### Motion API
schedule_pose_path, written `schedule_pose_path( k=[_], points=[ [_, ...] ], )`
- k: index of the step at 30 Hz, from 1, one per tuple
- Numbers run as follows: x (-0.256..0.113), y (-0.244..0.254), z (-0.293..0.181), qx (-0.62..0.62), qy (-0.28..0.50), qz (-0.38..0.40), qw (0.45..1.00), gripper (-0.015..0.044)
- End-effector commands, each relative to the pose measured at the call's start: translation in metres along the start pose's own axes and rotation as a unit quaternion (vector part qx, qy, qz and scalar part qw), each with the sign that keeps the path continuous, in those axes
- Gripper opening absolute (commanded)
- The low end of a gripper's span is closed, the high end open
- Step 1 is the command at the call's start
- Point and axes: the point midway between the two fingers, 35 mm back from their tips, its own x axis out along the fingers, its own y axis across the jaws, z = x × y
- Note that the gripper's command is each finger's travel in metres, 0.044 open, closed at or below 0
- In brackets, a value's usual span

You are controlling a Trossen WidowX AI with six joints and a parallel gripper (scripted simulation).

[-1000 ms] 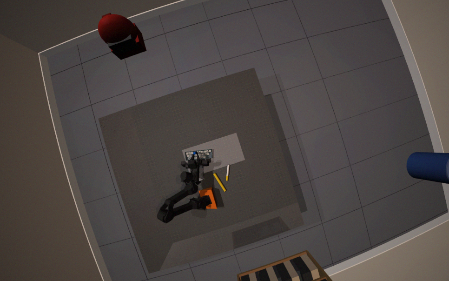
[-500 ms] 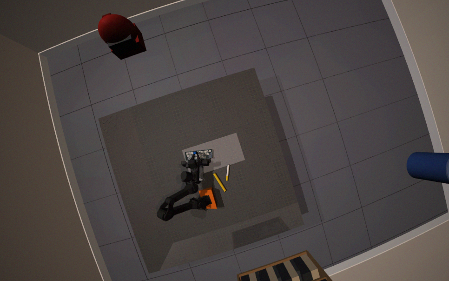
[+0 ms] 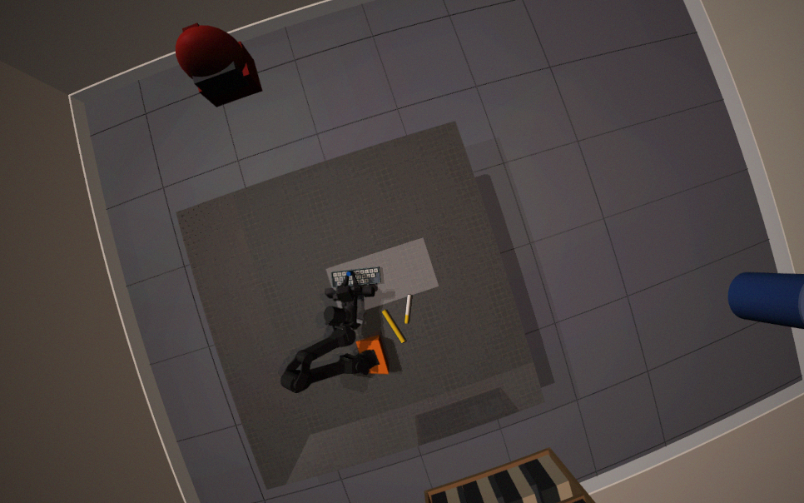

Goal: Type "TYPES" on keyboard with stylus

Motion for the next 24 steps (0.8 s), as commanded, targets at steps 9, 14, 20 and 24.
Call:
schedule_pose_path(
  k=[9, 14, 20, 24],
  points=[
    [0.0017, -0.0005, -0.0055, 0.002, 0.001, -0.003, 1.000, 0.0081],
    [0.0024, -0.0004, -0.0074, 0.002, 0.001, -0.003, 1.000, 0.0081],
    [0.0026, -0.0003, -0.0079, 0.002, 0.001, -0.003, 1.000, 0.0081],
    [0.0021, -0.0005, -0.0065, 0.002, 0.001, -0.003, 1.000, 0.0081]
  ],
)
